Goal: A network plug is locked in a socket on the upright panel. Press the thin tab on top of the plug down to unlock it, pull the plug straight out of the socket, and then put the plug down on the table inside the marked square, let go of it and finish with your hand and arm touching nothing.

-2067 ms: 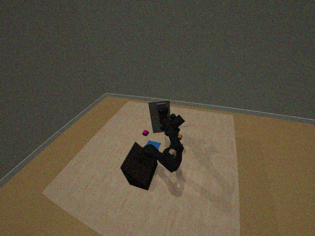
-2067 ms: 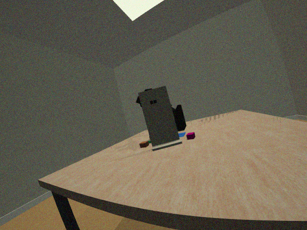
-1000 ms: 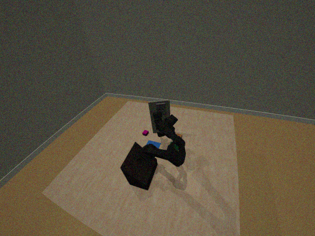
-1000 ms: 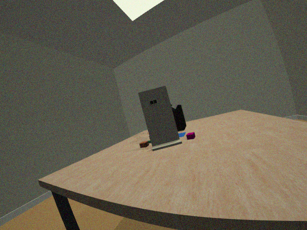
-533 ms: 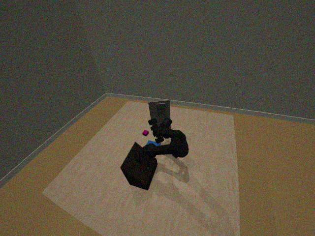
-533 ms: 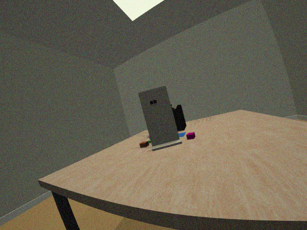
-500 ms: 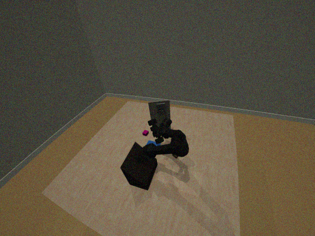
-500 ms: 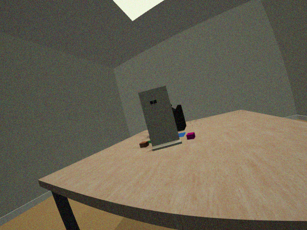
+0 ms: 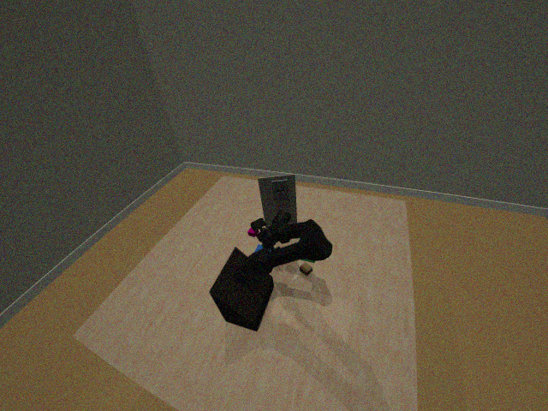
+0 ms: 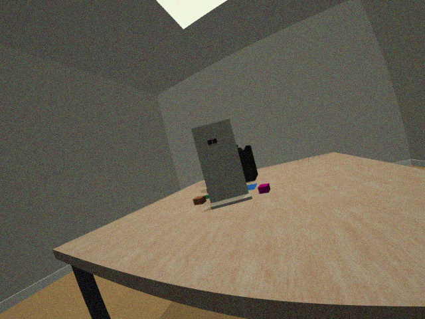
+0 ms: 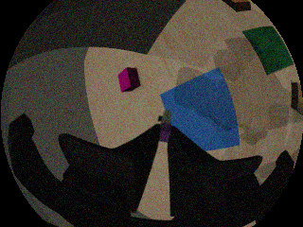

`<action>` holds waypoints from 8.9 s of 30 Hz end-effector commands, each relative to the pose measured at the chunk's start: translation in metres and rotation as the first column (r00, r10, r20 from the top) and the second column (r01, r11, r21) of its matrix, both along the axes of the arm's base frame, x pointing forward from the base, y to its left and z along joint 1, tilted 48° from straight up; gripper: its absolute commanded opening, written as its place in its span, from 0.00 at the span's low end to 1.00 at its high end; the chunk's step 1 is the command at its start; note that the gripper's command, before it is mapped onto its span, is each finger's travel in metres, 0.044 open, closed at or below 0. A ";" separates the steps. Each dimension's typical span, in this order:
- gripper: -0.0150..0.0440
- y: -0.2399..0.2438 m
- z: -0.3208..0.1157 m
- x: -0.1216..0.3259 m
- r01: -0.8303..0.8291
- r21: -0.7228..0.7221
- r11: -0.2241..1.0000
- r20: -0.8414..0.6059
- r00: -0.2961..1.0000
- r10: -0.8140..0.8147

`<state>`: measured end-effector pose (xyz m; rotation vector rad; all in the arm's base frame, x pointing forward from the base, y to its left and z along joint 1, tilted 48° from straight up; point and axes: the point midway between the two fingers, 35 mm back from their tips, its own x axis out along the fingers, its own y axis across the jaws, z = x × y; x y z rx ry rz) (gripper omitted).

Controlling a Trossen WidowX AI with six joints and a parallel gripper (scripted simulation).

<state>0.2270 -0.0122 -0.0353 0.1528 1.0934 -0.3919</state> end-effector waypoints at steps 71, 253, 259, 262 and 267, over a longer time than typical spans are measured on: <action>0.25 -0.049 -0.044 0.000 -0.001 -0.025 1.000 -0.024 1.000 0.000; 0.52 0.094 0.106 -0.029 -0.001 -0.018 1.000 -0.025 1.000 0.000; 0.74 0.094 0.106 -0.029 -0.001 -0.018 1.000 -0.025 1.000 0.000; 0.87 0.094 0.106 -0.029 -0.001 -0.018 1.000 -0.025 1.000 0.000; 1.00 0.094 0.106 -0.029 -0.001 -0.018 1.000 -0.025 1.000 0.000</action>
